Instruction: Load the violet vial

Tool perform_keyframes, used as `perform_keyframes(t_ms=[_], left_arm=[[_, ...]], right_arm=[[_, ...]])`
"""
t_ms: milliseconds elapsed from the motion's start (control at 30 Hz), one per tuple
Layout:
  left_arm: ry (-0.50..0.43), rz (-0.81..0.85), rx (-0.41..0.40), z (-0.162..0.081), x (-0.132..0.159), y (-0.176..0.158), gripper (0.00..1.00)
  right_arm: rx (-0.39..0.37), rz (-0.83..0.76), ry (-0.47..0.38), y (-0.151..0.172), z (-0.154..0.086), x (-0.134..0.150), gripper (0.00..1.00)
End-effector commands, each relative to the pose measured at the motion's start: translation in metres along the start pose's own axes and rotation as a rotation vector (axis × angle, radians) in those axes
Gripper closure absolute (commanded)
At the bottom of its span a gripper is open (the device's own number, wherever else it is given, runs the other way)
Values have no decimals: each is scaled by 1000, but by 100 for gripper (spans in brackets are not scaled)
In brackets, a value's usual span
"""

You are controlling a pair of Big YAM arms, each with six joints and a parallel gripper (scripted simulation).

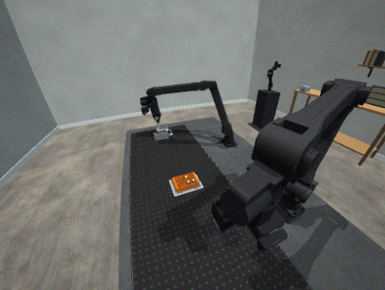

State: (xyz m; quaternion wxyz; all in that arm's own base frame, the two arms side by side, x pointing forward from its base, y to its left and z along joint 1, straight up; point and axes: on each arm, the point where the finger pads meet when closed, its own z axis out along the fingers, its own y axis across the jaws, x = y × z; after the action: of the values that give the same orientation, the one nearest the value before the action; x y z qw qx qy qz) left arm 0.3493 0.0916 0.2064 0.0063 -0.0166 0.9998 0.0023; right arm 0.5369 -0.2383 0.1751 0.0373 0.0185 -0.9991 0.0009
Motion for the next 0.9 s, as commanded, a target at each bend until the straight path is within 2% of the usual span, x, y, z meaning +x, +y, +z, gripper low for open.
perform_keyframes(t_ms=[0,133,167,533,700,733,867], left_arm=[[27,20,9,8,1,-4,0],[27,20,9,8,1,-4,0],[27,20,9,8,1,-4,0],[27,20,9,8,1,-4,0],[27,20,9,8,1,-4,0],[27,20,9,8,1,-4,0],[27,20,9,8,1,-4,0]], right_arm=[[10,0,-27,-2,-7,-6,93],[5,-1,-16,0,-1,-3,93],[25,1,-58,-6,-20,-14,93],[2,-1,-10,0,7,-5,93],[3,-1,-12,0,7,-6,93],[12,0,-31,-3,-4,-10,93],[6,-1,-18,-1,5,-8,93]])
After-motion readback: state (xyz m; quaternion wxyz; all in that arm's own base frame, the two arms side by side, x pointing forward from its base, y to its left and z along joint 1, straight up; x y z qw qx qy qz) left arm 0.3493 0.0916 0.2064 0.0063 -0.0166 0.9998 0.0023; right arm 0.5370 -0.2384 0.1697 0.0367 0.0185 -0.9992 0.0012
